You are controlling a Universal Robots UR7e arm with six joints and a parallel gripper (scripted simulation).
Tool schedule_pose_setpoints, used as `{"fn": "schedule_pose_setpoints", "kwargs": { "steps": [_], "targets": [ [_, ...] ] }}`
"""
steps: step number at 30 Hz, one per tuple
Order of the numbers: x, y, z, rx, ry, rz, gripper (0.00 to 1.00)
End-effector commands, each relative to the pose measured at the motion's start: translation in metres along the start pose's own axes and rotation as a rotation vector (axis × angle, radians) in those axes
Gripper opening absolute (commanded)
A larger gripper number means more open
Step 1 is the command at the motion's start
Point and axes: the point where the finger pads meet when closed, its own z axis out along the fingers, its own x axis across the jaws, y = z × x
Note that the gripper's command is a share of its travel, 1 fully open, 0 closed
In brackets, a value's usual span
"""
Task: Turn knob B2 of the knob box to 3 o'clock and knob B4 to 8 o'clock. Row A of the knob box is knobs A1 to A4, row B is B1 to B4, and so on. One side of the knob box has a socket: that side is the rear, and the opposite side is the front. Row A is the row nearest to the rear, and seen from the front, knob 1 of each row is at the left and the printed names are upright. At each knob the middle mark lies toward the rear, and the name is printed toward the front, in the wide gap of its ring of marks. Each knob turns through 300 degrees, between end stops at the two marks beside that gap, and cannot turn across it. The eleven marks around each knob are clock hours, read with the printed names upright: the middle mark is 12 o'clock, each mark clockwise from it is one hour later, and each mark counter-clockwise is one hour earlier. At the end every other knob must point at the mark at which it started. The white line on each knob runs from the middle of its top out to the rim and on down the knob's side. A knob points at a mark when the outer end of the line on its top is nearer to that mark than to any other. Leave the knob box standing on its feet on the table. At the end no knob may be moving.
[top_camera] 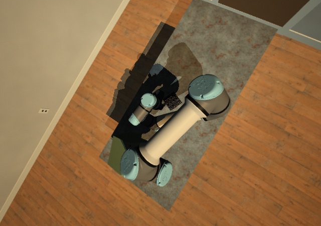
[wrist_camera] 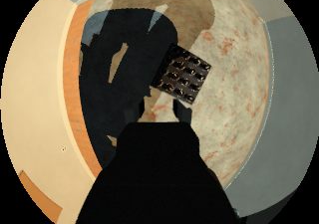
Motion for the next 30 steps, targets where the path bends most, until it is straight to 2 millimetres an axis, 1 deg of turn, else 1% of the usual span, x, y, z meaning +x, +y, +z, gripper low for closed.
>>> {"fn": "schedule_pose_setpoints", "kwargs": {
  "steps": [1, 3, 15, 17, 19, 30],
  "targets": [
    [-0.001, -0.005, -0.001, 0.007, -0.004, -0.119, 1.00],
    [-0.002, -0.007, -0.001, 0.007, -0.004, -0.190, 1.00],
    [-0.004, -0.017, -0.002, 0.007, -0.003, -0.480, 1.00],
    [-0.004, -0.017, -0.002, 0.007, -0.003, -0.480, 1.00],
    [-0.005, -0.019, -0.003, 0.007, -0.003, -0.564, 1.00],
    [-0.005, -0.025, -0.004, 0.008, -0.002, -0.831, 1.00]
  ]
}}
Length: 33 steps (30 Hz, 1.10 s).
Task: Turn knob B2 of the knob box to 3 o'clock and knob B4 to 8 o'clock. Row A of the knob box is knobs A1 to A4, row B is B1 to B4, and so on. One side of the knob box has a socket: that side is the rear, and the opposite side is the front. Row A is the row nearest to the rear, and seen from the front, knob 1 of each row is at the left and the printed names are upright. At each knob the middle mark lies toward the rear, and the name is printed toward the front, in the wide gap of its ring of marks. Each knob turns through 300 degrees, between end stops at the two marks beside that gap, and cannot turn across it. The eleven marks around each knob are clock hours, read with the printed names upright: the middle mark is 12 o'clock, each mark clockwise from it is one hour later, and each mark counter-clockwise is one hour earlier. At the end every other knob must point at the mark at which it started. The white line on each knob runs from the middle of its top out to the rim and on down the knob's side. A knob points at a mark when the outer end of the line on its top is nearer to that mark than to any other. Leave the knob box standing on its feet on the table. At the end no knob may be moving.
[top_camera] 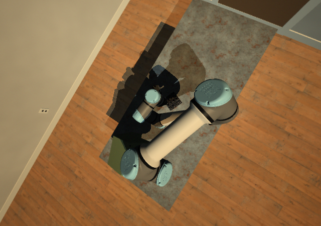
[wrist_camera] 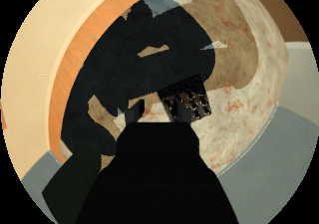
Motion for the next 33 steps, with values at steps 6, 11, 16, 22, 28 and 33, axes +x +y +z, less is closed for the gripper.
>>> {"fn": "schedule_pose_setpoints", "kwargs": {
  "steps": [6, 11, 16, 22, 28, 33],
  "targets": [
    [0.004, -0.004, -0.002, 0.010, 0.002, -0.270, 1.00],
    [0.006, -0.005, -0.003, 0.010, 0.003, -0.385, 1.00],
    [0.008, -0.006, -0.004, 0.010, 0.003, -0.508, 1.00],
    [0.011, -0.007, -0.005, 0.009, 0.004, -0.625, 1.00],
    [0.015, -0.006, -0.006, 0.009, 0.005, -0.785, 1.00],
    [0.018, -0.006, -0.007, 0.009, 0.005, -0.908, 1.00]
  ]
}}
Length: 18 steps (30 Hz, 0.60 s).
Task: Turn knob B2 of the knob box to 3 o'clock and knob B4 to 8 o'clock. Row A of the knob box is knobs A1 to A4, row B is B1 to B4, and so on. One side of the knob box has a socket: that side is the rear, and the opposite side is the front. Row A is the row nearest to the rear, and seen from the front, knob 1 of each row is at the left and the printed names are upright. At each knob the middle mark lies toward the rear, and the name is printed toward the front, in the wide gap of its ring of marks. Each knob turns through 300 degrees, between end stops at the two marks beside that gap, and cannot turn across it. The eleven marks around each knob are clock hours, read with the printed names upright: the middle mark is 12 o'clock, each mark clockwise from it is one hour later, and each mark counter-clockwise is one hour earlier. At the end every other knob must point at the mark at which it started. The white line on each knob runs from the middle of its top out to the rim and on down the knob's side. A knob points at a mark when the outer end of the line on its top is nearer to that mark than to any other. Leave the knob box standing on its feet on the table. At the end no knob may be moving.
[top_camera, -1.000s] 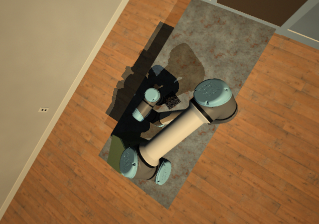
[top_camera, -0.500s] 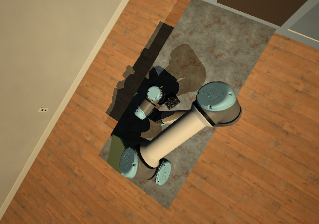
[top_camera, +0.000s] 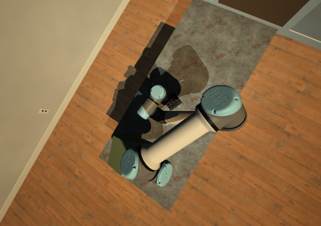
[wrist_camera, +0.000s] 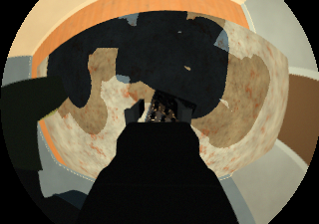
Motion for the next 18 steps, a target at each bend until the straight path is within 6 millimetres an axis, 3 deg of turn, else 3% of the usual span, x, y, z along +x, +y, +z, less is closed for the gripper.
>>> {"fn": "schedule_pose_setpoints", "kwargs": {
  "steps": [1, 18],
  "targets": [
    [0.003, 0.003, -0.002, 0.006, 0.008, -0.156, 1.00],
    [0.009, 0.015, -0.006, 0.004, 0.009, -0.554, 1.00]
  ]
}}
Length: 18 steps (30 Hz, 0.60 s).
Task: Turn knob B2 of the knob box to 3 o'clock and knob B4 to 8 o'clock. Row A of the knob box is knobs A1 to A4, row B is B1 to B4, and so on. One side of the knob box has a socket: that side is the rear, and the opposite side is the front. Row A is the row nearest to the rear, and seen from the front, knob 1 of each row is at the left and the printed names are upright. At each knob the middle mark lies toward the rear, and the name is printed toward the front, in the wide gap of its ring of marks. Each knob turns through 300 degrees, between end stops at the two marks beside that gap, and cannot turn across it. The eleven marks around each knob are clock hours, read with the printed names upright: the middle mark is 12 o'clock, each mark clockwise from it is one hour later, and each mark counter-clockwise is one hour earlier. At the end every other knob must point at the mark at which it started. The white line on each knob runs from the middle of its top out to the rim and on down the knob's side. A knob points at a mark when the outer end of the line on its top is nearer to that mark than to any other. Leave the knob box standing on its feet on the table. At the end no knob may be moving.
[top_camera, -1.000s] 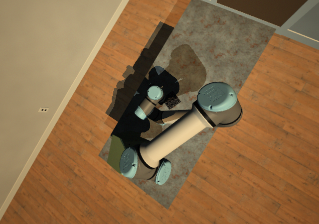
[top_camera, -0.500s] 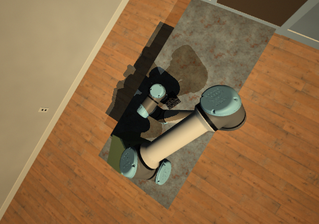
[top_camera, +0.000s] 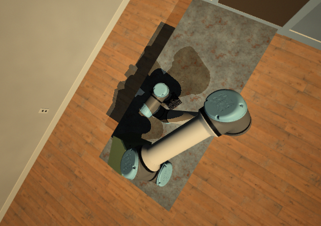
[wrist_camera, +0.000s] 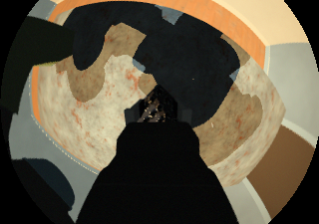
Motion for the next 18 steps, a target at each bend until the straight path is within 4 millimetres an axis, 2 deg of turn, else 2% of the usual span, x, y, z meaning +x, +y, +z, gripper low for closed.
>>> {"fn": "schedule_pose_setpoints", "kwargs": {
  "steps": [1, 18],
  "targets": [
    [0.001, 0.006, -0.002, 0.002, 0.009, -0.156, 1.00],
    [0.001, 0.019, -0.006, 0.001, 0.010, -0.450, 1.00]
  ]
}}
